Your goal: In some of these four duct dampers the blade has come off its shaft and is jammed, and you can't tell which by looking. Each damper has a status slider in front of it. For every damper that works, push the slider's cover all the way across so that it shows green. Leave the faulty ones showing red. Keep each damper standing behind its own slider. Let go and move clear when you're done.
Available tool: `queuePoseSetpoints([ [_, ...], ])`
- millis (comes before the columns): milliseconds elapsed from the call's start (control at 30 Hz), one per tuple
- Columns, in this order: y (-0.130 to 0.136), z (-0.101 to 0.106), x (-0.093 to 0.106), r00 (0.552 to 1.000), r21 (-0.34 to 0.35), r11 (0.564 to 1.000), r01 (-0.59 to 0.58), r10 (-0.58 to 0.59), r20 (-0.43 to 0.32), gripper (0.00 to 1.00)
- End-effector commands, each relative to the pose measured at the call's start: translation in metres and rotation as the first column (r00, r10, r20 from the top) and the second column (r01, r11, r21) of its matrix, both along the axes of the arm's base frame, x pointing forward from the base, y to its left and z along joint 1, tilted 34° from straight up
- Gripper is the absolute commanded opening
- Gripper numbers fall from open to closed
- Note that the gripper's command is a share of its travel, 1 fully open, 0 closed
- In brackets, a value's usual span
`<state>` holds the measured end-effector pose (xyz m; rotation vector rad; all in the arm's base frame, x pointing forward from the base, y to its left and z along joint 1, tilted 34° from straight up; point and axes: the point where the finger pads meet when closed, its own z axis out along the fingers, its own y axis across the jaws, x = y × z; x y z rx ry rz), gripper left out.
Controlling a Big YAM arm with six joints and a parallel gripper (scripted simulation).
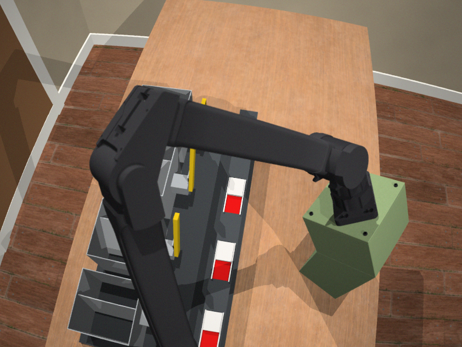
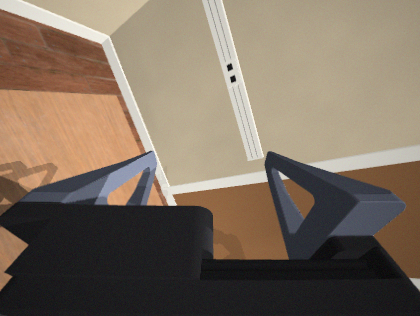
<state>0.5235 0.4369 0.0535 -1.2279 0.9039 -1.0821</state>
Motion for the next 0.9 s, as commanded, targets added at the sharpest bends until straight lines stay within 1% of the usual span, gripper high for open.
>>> queuePoseSetpoints([
  [0,-0.006,0.025,0.011,1.000,0.065,0.998,0.003,-0.002,-0.014,1.00],
  [67,-0.020,0.048,0.029,0.999,0.129,0.992,0.007,-0.003,-0.036,1.00],
  [100,-0.024,0.055,0.033,0.999,0.147,0.989,0.009,-0.003,-0.042,1.00],
  [300,-0.052,0.094,0.060,0.997,0.255,0.967,0.021,-0.001,-0.076,1.00],
  [500,-0.089,0.140,0.084,0.994,0.377,0.925,0.039,0.004,-0.113,1.00],
  [567,-0.089,0.140,0.084,0.994,0.377,0.925,0.039,0.004,-0.113,1.00],
  [600,-0.106,0.160,0.093,0.992,0.429,0.902,0.049,0.008,-0.128,1.00],
  [633,-0.115,0.170,0.097,0.991,0.454,0.889,0.054,0.010,-0.135,1.00],
  [733,-0.133,0.188,0.103,0.989,0.502,0.862,0.064,0.014,-0.149,1.00],
  [867,-0.162,0.218,0.110,0.985,0.575,0.814,0.081,0.022,-0.170,1.00],
])
